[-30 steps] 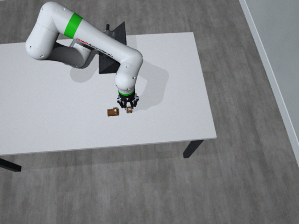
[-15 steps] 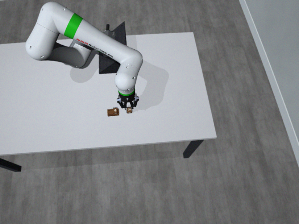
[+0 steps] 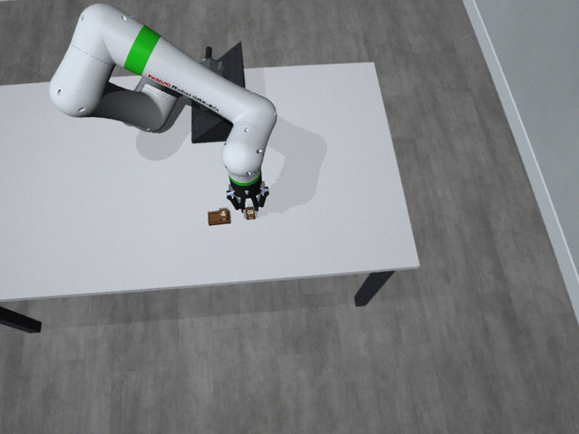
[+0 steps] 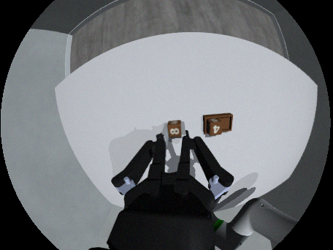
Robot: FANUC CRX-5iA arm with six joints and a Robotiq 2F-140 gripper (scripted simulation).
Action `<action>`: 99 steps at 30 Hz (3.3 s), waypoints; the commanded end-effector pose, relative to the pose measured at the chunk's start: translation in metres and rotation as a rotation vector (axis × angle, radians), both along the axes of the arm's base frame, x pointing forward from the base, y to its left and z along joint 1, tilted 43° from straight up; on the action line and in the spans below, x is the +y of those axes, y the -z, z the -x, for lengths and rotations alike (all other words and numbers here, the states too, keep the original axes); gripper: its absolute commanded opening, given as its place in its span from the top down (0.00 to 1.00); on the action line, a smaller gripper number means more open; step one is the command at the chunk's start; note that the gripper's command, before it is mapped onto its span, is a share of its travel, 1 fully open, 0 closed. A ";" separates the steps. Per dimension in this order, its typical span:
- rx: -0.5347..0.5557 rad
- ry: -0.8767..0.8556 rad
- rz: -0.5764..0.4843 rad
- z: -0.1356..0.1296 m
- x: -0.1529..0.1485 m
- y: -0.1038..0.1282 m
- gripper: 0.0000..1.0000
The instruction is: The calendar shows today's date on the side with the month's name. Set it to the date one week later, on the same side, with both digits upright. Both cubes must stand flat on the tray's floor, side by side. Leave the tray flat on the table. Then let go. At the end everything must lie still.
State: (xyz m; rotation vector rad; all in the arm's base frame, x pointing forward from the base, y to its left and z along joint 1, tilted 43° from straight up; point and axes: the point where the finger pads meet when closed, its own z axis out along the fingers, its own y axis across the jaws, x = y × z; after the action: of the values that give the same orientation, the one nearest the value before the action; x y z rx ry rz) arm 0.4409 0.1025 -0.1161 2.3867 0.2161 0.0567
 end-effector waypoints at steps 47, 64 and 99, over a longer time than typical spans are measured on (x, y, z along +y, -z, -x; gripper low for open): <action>0.000 0.000 0.000 0.000 0.000 0.000 0.84; 0.000 0.000 0.000 0.000 0.000 0.000 0.84; 0.000 0.000 0.000 0.002 0.013 -0.014 0.72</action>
State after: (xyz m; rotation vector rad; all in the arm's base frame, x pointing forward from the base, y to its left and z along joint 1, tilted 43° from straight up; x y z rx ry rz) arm 0.4398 0.1096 -0.1084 2.3868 0.2162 0.0569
